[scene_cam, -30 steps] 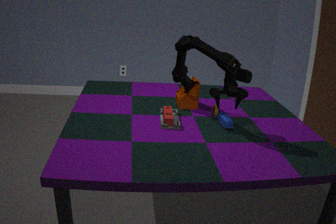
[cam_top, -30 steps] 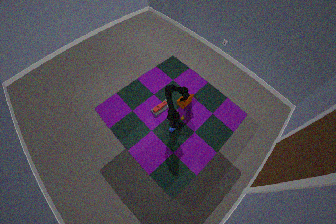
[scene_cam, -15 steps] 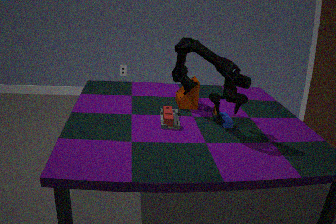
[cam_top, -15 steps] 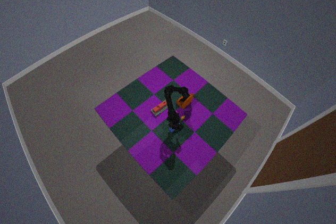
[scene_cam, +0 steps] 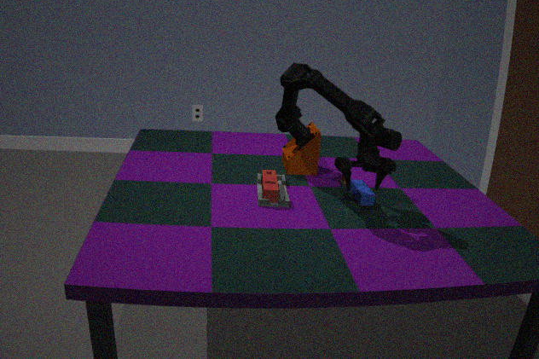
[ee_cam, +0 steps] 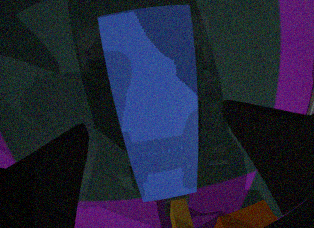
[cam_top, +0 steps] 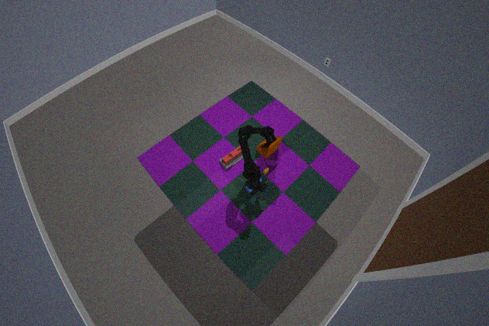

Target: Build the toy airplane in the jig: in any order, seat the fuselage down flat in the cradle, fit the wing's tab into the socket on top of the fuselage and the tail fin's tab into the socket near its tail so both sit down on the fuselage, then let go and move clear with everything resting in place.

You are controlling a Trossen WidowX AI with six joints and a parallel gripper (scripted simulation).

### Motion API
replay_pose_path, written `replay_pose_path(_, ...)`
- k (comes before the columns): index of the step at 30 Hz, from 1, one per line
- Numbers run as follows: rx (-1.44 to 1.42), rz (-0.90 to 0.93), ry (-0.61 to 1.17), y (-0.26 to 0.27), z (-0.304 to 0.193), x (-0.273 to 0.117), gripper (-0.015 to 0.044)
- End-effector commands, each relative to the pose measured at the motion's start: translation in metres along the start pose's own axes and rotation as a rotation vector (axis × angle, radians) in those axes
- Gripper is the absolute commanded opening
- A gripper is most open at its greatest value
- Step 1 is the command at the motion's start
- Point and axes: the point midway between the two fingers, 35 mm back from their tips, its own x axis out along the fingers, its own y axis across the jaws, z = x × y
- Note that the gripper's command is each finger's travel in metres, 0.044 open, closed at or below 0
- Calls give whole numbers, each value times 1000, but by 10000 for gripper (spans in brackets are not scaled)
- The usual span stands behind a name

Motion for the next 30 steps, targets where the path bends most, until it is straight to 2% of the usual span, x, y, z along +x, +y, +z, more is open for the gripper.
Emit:
replay_pose_path(1,-10,-9,3,-1,-3,10,440)
replay_pose_path(8,-10,-10,3,-1,-3,19,440)
replay_pose_path(18,-10,-10,3,-1,-3,19,177)
replay_pose_path(25,-10,-10,3,-1,-3,19,131)
replay_pose_path(30,-10,5,-13,2,0,12,0)
